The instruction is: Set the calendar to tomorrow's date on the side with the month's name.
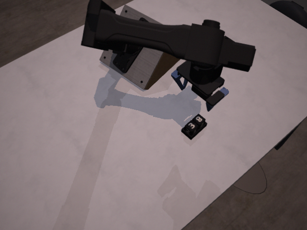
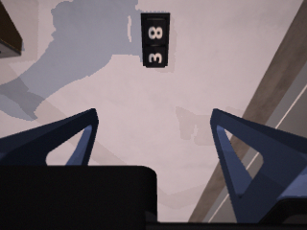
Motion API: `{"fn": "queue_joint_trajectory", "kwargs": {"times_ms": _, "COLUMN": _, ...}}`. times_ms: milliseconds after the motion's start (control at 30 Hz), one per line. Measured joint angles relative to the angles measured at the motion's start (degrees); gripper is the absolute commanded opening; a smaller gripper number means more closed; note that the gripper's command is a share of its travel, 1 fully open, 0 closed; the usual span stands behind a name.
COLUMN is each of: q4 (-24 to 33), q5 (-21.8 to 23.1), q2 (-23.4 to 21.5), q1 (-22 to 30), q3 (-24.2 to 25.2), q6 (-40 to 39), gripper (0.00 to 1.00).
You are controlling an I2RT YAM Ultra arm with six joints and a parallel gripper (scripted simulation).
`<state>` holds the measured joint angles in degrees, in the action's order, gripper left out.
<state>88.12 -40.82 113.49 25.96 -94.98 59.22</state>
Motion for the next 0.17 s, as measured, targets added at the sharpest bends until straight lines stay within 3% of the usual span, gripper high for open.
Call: {"fn": "queue_joint_trajectory", "kwargs": {"times_ms": 167, "q4": 0.0, "q5": 0.0, "q2": 0.0, "q1": 0.0, "q3": 0.0, "q6": 0.0, "gripper": 1.00}}
